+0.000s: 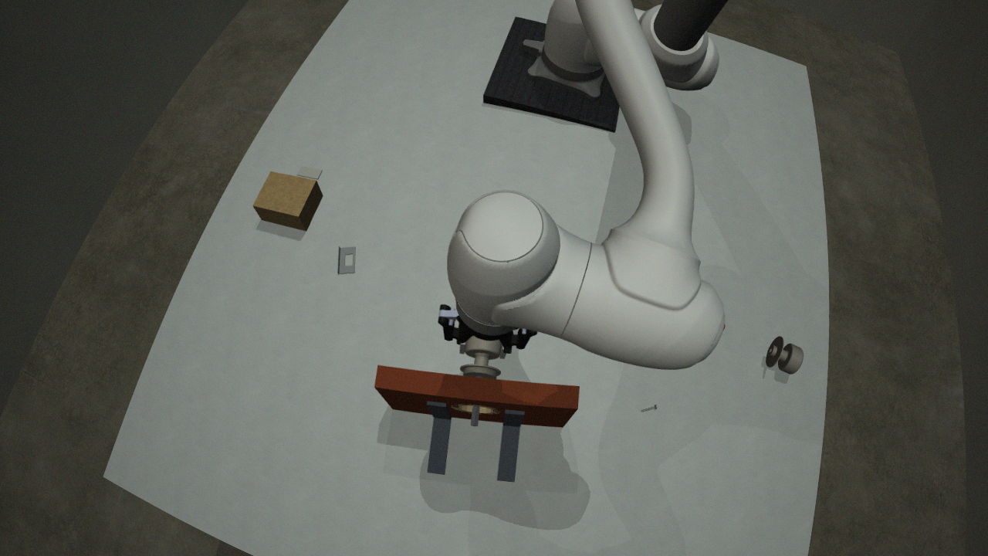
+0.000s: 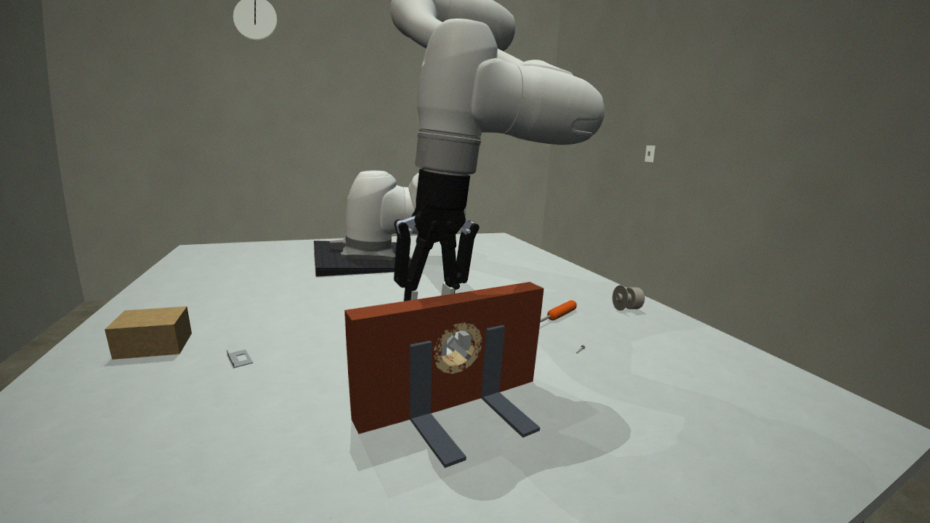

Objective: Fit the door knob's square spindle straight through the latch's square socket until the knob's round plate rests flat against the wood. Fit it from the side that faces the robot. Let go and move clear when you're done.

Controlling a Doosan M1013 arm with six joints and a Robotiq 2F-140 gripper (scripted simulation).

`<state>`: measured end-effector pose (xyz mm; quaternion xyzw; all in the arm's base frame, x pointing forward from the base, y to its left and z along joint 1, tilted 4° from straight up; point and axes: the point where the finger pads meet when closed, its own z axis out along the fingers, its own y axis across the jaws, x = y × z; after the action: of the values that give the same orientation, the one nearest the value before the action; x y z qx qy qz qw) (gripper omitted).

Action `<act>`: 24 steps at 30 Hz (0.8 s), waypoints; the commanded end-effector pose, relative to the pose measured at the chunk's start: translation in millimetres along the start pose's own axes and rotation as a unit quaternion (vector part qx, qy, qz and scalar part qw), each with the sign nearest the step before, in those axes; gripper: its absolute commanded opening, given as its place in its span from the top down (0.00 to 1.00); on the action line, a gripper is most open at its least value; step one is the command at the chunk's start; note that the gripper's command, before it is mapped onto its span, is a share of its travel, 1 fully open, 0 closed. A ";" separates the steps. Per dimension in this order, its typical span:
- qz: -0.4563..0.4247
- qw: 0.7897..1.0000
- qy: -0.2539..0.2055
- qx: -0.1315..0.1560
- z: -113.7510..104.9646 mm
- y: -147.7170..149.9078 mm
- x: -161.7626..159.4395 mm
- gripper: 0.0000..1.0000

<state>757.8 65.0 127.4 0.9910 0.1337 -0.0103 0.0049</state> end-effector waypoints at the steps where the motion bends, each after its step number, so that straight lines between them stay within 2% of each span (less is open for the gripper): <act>1: 0.000 1.000 0.000 0.000 -0.2 0.0 0.0 0.58; 24: 0.000 1.000 0.000 0.000 -0.5 0.0 5.0 0.58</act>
<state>762.6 66.3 127.7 0.9910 0.1337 -0.0103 0.0049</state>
